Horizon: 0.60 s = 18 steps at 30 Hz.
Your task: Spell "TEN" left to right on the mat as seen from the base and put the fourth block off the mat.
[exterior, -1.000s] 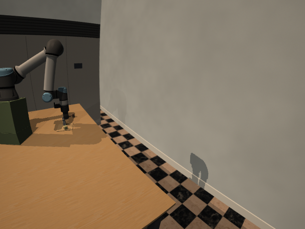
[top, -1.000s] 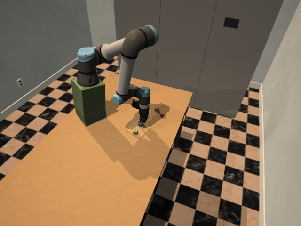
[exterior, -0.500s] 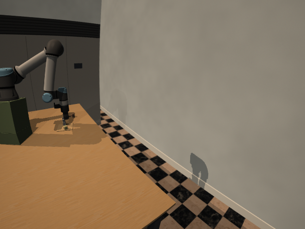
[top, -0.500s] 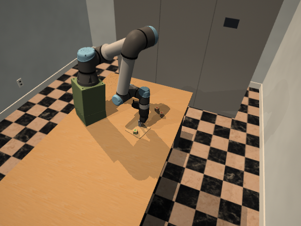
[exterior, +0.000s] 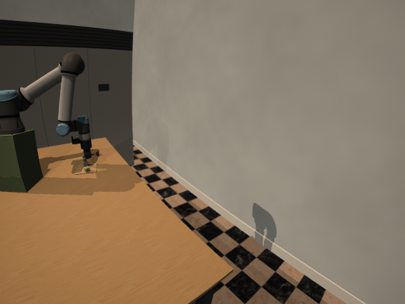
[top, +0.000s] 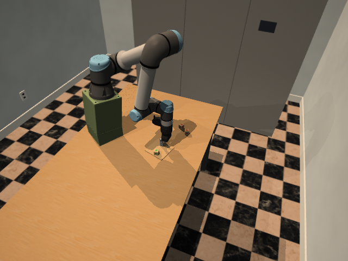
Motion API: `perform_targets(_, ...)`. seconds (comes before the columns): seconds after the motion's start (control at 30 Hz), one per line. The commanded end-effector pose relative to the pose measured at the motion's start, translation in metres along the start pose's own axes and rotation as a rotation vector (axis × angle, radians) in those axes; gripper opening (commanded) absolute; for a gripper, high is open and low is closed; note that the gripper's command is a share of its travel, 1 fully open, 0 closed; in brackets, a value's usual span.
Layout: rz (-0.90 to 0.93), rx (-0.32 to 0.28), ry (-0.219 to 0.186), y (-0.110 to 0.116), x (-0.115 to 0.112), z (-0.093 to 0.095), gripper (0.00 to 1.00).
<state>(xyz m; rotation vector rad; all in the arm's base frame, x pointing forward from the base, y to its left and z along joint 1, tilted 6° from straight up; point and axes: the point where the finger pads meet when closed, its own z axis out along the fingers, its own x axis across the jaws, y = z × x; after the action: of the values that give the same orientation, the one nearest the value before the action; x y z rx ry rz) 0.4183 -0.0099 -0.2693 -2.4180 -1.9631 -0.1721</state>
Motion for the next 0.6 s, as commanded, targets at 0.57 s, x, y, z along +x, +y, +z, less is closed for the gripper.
perform_targets(0.57, 0.0, -0.001, 0.0, 0.0005, -0.0001, -0.0004, 0.63)
